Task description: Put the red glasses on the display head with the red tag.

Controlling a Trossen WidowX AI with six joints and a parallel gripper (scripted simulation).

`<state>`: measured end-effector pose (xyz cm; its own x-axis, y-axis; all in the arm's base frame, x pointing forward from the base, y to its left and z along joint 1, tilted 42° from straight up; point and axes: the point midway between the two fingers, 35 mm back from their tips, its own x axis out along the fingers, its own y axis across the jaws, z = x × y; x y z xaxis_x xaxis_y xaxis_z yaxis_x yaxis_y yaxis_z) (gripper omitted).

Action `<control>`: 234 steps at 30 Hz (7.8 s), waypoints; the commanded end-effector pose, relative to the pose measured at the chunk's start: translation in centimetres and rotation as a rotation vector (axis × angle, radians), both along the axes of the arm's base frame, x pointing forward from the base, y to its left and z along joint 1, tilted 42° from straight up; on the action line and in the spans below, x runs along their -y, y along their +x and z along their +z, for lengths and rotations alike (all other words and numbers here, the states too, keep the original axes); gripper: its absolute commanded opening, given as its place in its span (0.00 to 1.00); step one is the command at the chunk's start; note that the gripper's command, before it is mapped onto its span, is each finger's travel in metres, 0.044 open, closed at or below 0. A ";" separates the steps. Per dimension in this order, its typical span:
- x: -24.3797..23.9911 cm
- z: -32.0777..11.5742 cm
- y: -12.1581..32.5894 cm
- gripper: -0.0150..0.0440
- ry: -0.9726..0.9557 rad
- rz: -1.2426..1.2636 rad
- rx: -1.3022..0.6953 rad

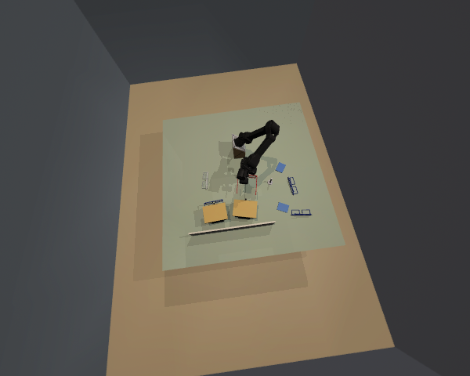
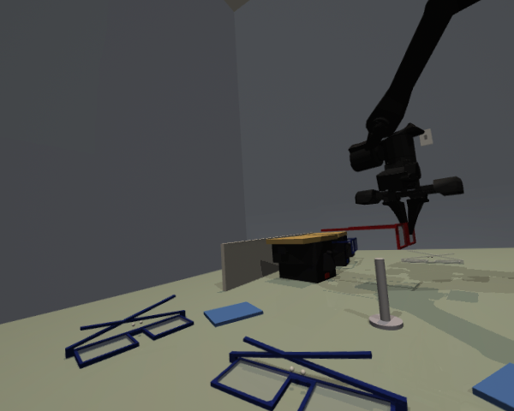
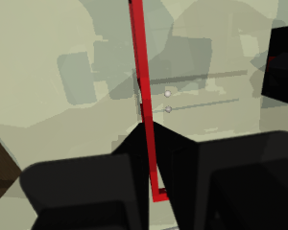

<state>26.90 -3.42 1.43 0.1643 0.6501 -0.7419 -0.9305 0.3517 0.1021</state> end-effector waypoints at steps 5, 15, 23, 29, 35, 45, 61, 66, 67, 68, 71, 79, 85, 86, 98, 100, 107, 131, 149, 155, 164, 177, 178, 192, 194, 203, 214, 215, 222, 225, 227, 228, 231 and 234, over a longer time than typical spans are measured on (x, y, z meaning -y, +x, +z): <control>-0.7 -0.6 0.0 0.25 0.008 0.000 -0.008; -1.2 -1.1 0.2 0.25 0.009 0.000 -0.008; -1.7 -1.6 0.3 0.25 0.009 0.000 -0.008; -2.0 -1.9 0.3 0.25 0.009 0.000 -0.008; -2.3 -2.2 0.4 0.25 0.009 0.000 -0.008; -2.5 -2.5 0.4 0.25 0.010 0.000 -0.008; -1.9 -2.7 2.2 0.25 0.009 0.000 -0.007; -1.6 -2.8 2.9 0.25 0.009 0.000 -0.006; -1.6 -2.8 3.0 0.25 0.009 0.000 -0.006; -1.5 -2.8 3.1 0.25 0.009 0.000 -0.006; -1.4 -2.9 3.5 0.25 0.009 0.000 -0.006; -1.0 -3.0 4.6 0.25 0.009 0.000 -0.005; -0.7 -3.1 5.3 0.25 0.008 0.000 -0.004; -0.7 -3.1 5.5 0.25 0.008 0.000 -0.004; -0.1 -3.2 7.1 0.25 0.008 0.000 -0.003; 0.0 -3.3 7.3 0.25 0.008 0.000 -0.003; 0.3 -3.4 8.3 0.25 0.008 0.000 -0.002; 1.4 -3.7 11.3 0.25 0.007 0.000 0.000; 2.3 -3.9 13.6 0.25 0.006 0.000 0.001; 2.6 -4.0 14.4 0.25 0.006 0.000 0.002; 2.9 -4.0 15.1 0.25 0.006 0.000 0.002; 2.8 -4.2 15.2 0.25 0.006 0.000 0.002; 2.8 -4.2 15.2 0.25 0.006 0.000 0.002; 2.7 -4.3 15.2 0.25 0.006 0.000 0.002; 2.7 -4.3 15.2 0.25 0.006 0.000 0.002; 2.7 -4.3 15.2 0.25 0.006 0.000 0.002; 2.7 -4.3 15.2 0.25 0.006 0.000 0.002; 2.7 -4.3 15.2 0.25 0.006 0.000 0.002; 2.7 -4.3 15.2 0.25 0.006 0.000 0.002; 2.7 -4.3 15.2 0.25 0.006 0.000 0.002; 2.7 -4.3 15.2 0.25 0.006 0.000 0.002; 2.7 -4.3 15.2 0.25 0.006 0.000 0.002; 2.7 -4.3 15.2 0.25 0.006 0.000 0.002; 2.7 -4.3 15.2 0.25 0.006 0.000 0.002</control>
<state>42.15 -6.24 -2.73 0.1672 0.6515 -0.7400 -0.9318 0.3498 0.0974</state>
